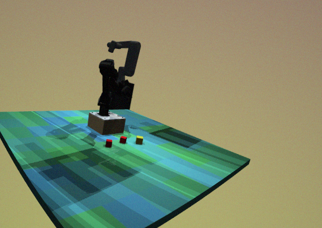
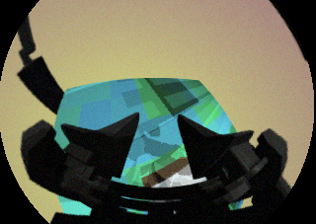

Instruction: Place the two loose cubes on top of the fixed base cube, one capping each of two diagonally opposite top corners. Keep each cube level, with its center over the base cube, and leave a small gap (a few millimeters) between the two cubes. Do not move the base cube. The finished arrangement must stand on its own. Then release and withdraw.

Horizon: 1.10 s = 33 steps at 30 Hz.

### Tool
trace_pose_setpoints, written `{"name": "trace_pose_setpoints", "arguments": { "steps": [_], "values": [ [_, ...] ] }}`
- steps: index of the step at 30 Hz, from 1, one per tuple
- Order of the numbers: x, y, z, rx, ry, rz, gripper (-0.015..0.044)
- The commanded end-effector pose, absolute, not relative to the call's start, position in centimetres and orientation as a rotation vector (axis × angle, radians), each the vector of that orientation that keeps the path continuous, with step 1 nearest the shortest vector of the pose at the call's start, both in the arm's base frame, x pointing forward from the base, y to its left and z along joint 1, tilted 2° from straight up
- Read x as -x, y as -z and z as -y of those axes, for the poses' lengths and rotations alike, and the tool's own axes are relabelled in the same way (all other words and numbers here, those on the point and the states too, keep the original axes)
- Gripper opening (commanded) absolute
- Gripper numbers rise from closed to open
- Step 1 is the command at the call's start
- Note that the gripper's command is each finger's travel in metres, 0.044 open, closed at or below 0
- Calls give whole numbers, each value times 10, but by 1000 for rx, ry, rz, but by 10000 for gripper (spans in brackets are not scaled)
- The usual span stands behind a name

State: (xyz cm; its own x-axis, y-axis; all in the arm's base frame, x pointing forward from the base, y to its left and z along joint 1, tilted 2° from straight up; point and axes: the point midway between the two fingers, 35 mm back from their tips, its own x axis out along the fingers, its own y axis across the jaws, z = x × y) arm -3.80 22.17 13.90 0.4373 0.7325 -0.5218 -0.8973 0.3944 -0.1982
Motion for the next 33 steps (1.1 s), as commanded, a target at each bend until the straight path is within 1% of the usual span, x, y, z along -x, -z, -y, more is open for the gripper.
{"name": "trace_pose_setpoints", "arguments": {
  "steps": [1,17,33],
  "values": [
    [19,-135,-228,588,-990,-391,265],
    [-61,-123,-232,872,-747,-522,265],
    [-143,-110,-207,1071,-589,-755,265]
  ]
}}
